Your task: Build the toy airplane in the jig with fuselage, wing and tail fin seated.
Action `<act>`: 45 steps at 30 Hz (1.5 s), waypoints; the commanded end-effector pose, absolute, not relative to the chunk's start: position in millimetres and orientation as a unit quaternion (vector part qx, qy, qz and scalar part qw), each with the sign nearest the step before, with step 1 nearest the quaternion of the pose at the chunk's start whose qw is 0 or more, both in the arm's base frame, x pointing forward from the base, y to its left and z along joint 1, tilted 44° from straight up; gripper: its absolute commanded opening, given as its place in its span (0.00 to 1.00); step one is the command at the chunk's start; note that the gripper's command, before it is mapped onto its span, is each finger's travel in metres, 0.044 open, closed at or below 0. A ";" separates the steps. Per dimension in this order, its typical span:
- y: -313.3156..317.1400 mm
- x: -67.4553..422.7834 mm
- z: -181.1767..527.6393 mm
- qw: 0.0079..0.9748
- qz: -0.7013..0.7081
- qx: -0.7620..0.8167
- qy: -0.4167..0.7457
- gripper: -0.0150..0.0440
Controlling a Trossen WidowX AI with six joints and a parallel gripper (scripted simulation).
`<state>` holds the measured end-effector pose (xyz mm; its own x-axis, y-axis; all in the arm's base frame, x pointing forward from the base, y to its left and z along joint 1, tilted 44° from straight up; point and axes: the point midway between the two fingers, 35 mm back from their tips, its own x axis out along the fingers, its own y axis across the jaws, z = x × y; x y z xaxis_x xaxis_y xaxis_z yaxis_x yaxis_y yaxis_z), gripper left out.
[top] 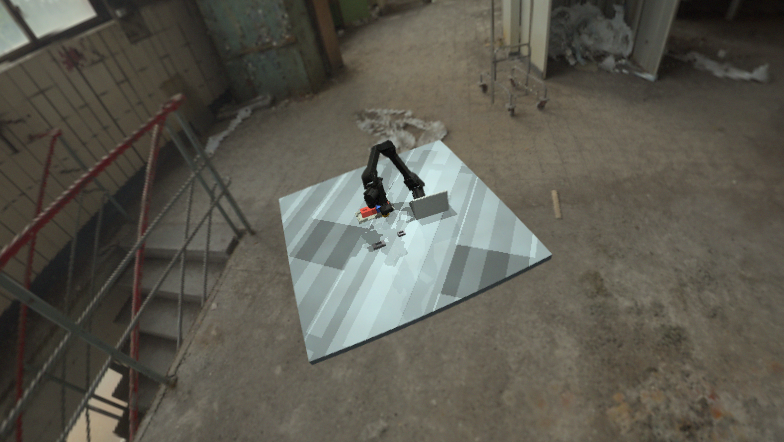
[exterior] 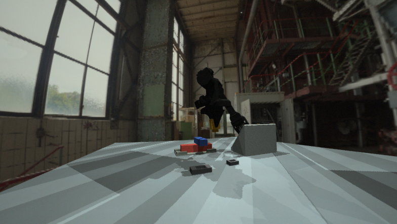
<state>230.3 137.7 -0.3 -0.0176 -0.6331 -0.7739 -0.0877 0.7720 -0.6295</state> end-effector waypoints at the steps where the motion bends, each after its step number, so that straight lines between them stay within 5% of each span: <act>1: 134.2 240.1 5.8 0.656 -0.206 -0.262 0.677 0.25; 45: 47.8 308.3 56.4 0.672 -0.219 -0.250 0.662 0.25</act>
